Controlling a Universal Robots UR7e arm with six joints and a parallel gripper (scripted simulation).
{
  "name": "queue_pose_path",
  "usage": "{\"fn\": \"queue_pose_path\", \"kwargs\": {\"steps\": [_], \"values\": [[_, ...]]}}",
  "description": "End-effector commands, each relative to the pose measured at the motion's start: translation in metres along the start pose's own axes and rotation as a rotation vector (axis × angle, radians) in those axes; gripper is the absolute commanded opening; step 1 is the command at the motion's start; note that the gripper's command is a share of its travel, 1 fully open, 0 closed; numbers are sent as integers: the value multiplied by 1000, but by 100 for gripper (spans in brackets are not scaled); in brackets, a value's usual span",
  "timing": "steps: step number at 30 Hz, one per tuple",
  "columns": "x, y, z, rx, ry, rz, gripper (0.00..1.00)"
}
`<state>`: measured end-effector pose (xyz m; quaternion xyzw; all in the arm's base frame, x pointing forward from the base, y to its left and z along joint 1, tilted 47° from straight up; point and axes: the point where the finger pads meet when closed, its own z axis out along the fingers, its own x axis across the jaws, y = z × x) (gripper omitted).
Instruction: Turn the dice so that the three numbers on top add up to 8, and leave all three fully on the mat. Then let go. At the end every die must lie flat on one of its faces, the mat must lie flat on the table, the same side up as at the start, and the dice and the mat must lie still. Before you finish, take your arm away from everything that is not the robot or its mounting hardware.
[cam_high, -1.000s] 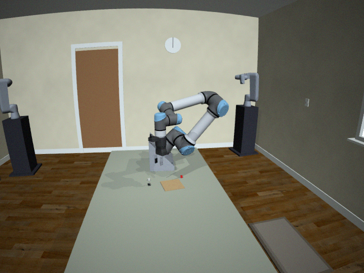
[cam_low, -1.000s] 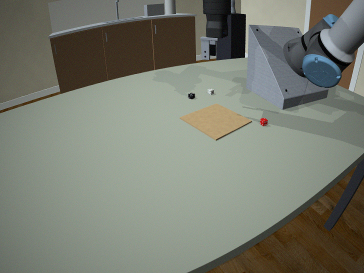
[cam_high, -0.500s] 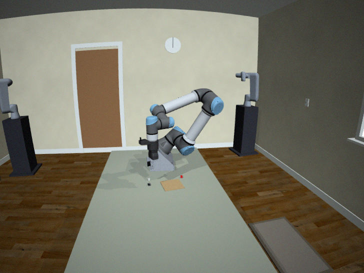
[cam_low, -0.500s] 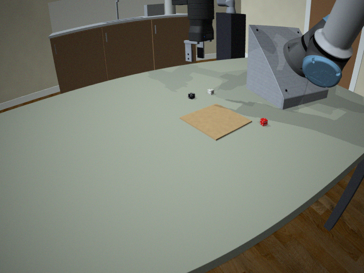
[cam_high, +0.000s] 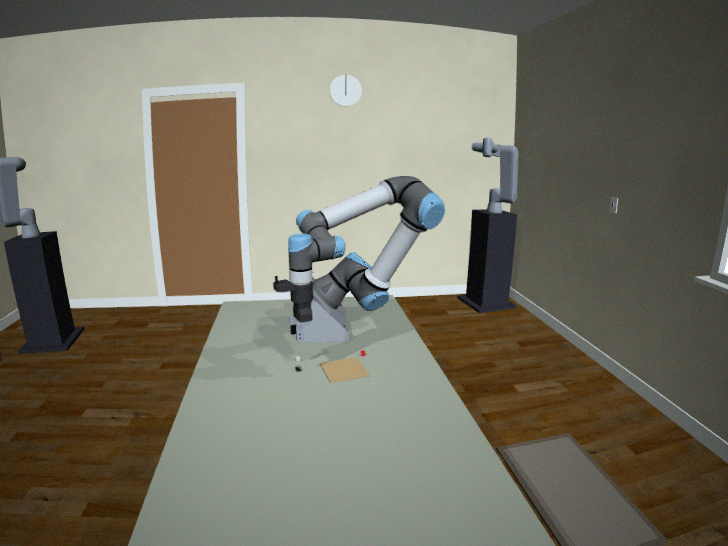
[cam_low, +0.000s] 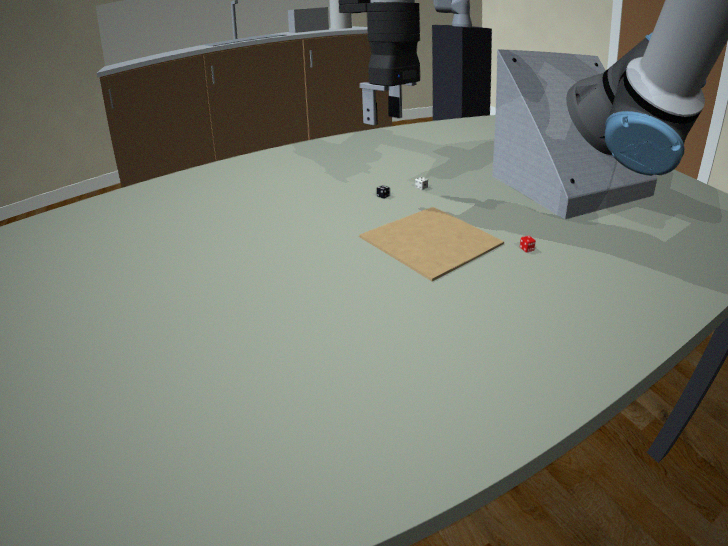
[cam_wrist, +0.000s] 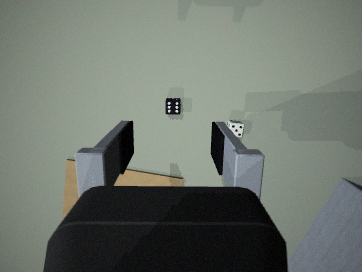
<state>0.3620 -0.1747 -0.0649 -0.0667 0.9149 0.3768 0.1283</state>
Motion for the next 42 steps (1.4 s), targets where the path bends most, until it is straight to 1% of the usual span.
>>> {"fn": "queue_pose_path", "kwargs": {"steps": [1, 13, 19, 28, 30, 34, 42], "values": [[-1, -2, -1, 4, 2, 0, 100], [-1, -2, -1, 4, 2, 9, 100], [-1, -3, 1, 4, 2, 60, 100], [0, -6, 7, 5, 1, 256, 100], [0, -6, 7, 5, 1, 256, 100], [1, -7, 12, 5, 1, 384, 100], [1, -8, 17, 5, 1, 538, 100]]}}
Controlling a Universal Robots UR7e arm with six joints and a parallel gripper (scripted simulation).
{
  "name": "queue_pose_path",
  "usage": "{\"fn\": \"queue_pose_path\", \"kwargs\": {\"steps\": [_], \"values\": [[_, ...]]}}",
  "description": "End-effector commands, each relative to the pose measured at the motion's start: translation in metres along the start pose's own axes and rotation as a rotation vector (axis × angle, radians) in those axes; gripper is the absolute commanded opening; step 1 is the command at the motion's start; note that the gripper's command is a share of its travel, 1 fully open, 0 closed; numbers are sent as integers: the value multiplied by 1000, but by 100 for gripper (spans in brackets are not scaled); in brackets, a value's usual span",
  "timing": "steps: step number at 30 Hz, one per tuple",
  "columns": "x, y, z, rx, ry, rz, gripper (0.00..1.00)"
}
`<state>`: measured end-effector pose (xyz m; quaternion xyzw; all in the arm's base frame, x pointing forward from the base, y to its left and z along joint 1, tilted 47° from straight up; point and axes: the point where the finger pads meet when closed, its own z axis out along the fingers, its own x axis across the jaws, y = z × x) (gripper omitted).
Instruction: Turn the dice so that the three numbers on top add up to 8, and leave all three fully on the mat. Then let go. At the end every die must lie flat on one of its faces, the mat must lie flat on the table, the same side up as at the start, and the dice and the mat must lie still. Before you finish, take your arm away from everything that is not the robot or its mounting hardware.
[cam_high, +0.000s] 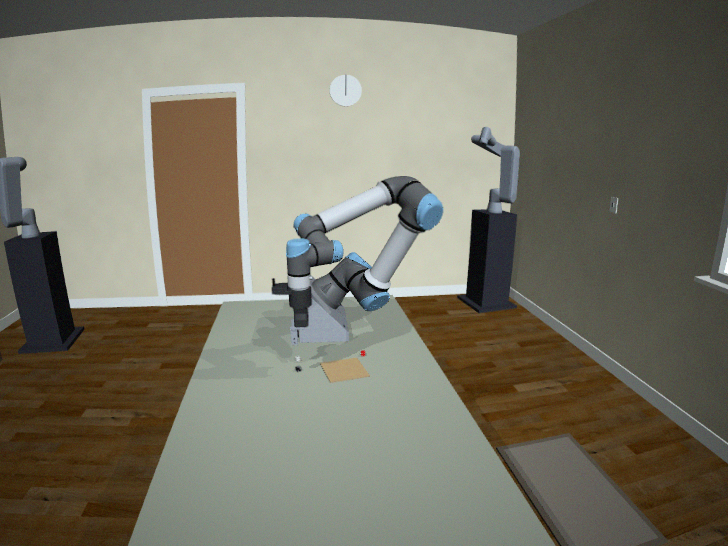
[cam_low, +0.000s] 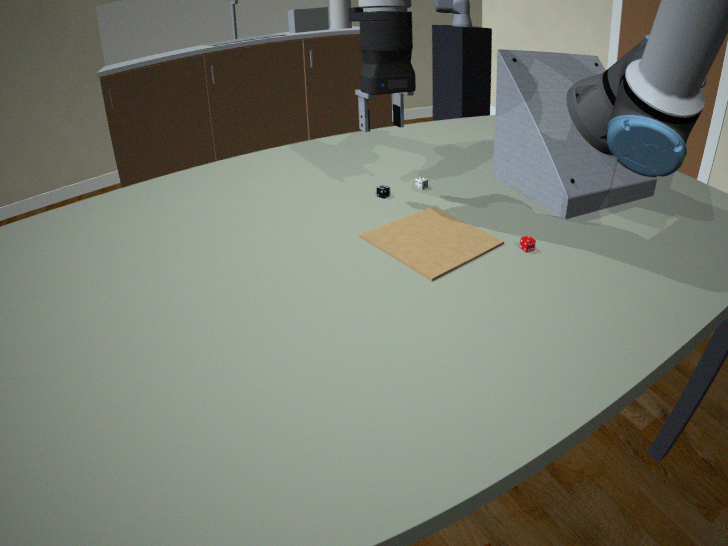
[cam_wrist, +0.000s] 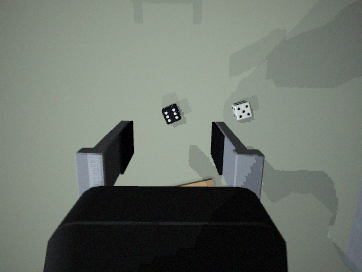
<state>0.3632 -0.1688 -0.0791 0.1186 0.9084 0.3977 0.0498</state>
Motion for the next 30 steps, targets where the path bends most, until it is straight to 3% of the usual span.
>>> {"fn": "queue_pose_path", "kwargs": {"steps": [1, 30], "values": [[-2, -2, 4, 11, -2, 173, 100], [-3, 0, 25, 10, -5, 779, 100]]}}
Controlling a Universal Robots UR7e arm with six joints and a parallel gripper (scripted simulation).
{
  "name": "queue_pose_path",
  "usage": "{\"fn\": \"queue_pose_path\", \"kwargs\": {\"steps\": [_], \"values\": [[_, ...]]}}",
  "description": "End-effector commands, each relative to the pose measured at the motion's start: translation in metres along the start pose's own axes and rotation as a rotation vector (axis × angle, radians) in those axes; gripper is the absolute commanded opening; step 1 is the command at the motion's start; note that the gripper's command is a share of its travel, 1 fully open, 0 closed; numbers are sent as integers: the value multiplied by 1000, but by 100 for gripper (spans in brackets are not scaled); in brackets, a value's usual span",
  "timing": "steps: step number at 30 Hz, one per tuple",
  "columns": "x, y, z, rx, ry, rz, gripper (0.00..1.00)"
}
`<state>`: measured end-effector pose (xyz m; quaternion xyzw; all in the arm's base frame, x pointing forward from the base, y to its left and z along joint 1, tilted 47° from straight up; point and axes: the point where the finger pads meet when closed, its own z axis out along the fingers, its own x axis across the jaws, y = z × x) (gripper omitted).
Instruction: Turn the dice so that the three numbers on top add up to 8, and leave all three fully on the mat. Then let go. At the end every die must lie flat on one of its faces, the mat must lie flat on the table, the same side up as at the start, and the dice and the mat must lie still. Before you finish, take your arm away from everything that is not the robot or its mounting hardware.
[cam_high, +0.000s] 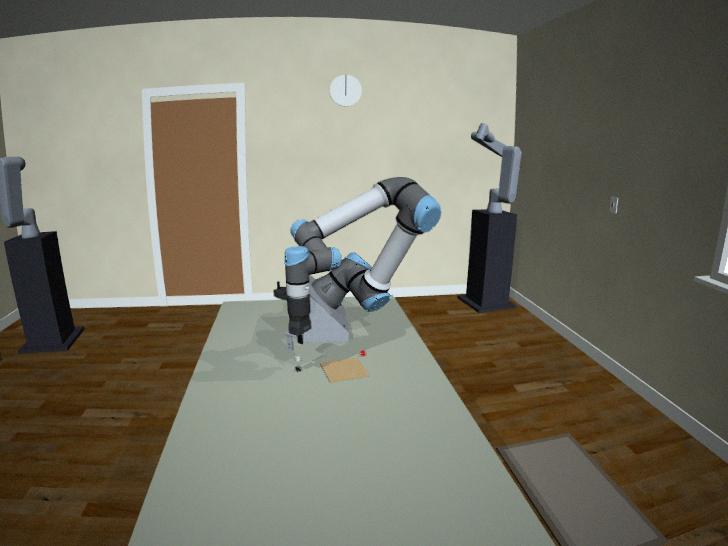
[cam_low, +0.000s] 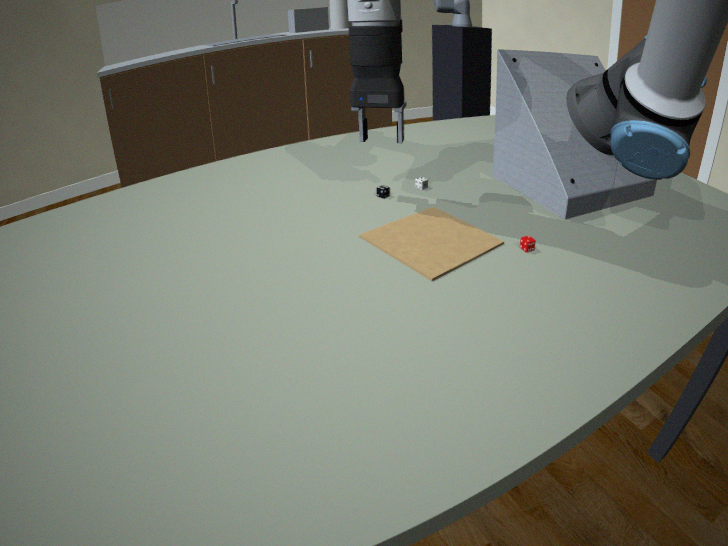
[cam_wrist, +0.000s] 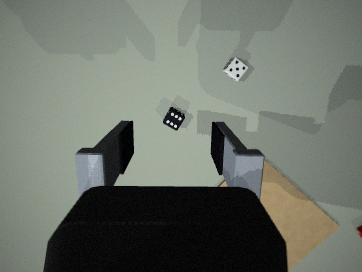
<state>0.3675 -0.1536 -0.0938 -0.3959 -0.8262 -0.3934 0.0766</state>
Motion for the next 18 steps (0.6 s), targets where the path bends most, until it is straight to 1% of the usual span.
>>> {"fn": "queue_pose_path", "kwargs": {"steps": [1, 7, 9, 18], "values": [[-2, 2, 5, 8, -8, 174, 100], [-1, 4, 10, 7, -8, 304, 100], [-1, 4, 10, 7, -8, 304, 100], [-1, 7, 16, 6, -9, 484, 100]]}}
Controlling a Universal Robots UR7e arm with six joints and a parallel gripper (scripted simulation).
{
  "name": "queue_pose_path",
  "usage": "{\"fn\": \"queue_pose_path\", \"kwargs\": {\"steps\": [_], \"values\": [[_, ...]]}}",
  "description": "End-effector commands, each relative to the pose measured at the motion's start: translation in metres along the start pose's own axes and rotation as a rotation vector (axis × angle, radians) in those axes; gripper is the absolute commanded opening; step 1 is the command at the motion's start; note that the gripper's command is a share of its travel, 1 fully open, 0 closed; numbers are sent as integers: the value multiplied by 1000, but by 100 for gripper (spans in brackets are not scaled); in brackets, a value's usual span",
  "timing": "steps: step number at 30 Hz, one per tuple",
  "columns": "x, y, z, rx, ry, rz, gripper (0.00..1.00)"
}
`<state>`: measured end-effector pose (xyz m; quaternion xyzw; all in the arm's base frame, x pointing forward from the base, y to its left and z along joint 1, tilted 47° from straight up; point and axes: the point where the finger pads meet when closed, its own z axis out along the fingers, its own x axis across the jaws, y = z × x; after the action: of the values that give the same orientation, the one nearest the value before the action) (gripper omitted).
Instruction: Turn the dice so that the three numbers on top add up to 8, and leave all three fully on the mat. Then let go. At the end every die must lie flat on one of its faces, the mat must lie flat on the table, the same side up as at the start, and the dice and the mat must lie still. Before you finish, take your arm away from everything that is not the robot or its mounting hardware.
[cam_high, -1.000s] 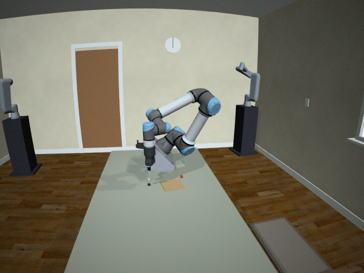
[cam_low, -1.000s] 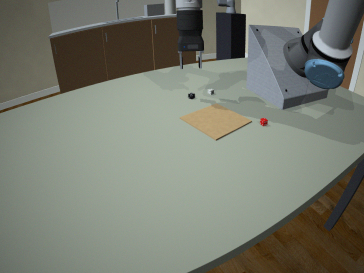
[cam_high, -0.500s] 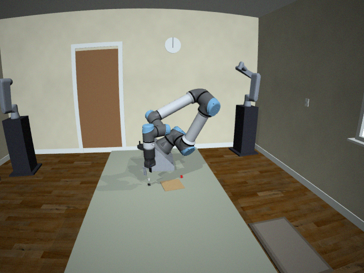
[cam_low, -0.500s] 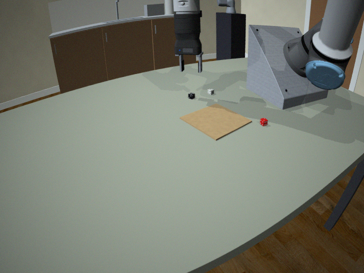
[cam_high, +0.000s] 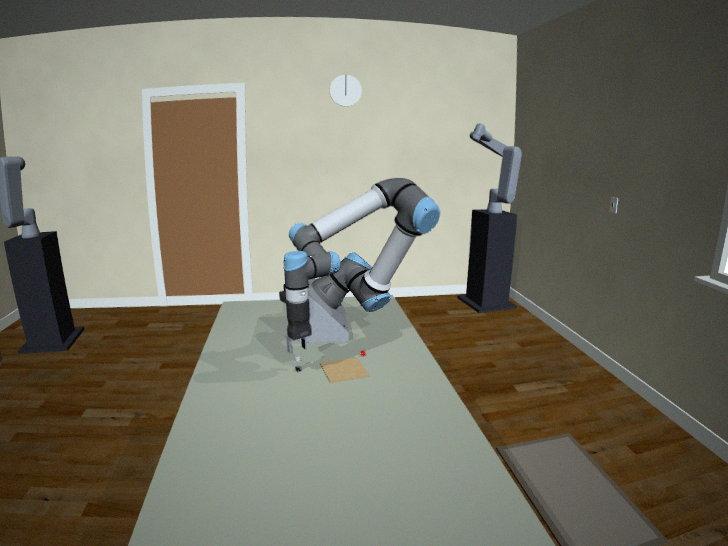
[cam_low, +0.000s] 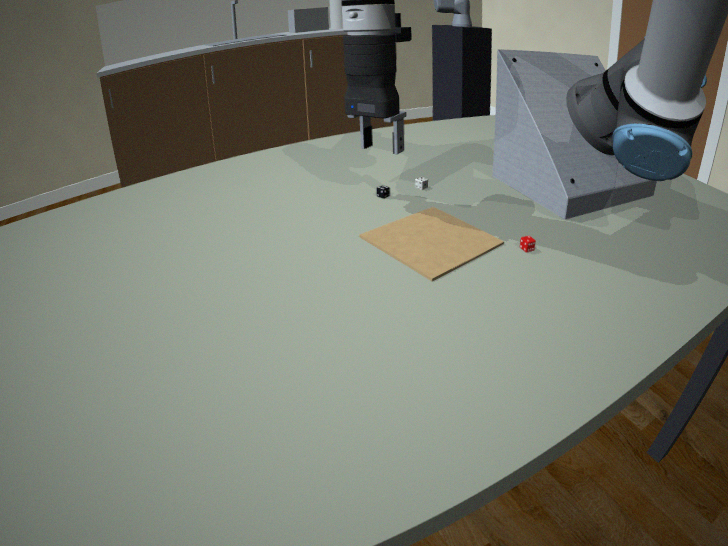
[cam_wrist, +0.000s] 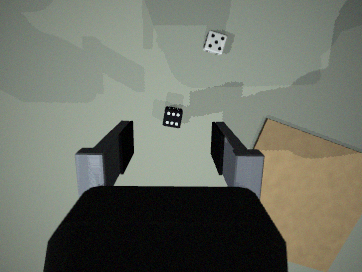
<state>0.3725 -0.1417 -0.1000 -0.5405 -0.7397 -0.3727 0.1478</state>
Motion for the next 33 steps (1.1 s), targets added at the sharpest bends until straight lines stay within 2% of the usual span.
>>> {"fn": "queue_pose_path", "kwargs": {"steps": [1, 13, 14, 33], "values": [[-1, 3, 3, 4, -10, 126, 100], [-1, 4, 5, 4, -10, 163, 100], [-1, 4, 5, 4, -10, 163, 64], [-1, 4, 5, 4, -10, 163, 64]]}}
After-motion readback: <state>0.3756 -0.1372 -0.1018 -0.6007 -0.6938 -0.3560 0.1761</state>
